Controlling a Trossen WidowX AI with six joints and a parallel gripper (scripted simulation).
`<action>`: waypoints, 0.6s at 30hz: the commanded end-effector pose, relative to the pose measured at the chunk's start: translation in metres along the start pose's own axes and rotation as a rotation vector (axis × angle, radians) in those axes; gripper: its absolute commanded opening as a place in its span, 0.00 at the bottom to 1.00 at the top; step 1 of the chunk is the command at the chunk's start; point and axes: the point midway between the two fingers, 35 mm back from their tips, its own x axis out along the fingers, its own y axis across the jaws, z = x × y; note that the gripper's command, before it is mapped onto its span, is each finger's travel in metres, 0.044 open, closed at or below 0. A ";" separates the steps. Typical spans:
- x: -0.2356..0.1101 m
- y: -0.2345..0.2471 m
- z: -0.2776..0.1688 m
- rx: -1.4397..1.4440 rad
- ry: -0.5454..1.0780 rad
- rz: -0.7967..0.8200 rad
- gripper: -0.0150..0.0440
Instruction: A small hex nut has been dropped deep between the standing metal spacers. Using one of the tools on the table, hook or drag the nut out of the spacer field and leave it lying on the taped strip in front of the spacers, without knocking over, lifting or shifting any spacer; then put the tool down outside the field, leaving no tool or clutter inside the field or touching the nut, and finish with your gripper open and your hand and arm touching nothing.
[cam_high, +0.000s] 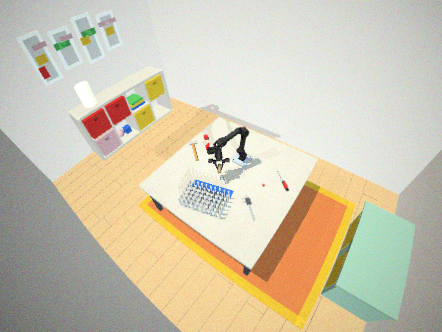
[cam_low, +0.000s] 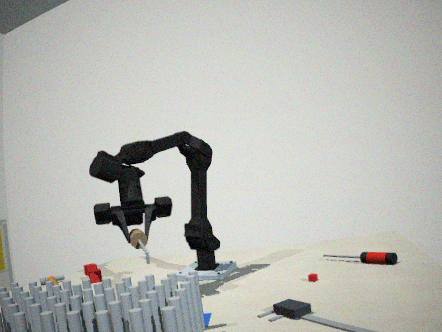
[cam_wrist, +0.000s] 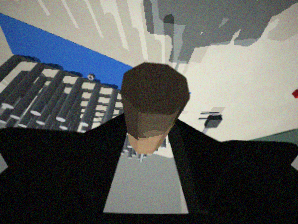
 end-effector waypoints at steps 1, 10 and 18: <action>0.007 -0.010 -0.019 -0.047 -0.007 -0.017 0.25; 0.025 -0.038 -0.052 -0.136 -0.007 -0.072 0.25; 0.039 -0.069 -0.081 -0.216 0.002 -0.125 0.25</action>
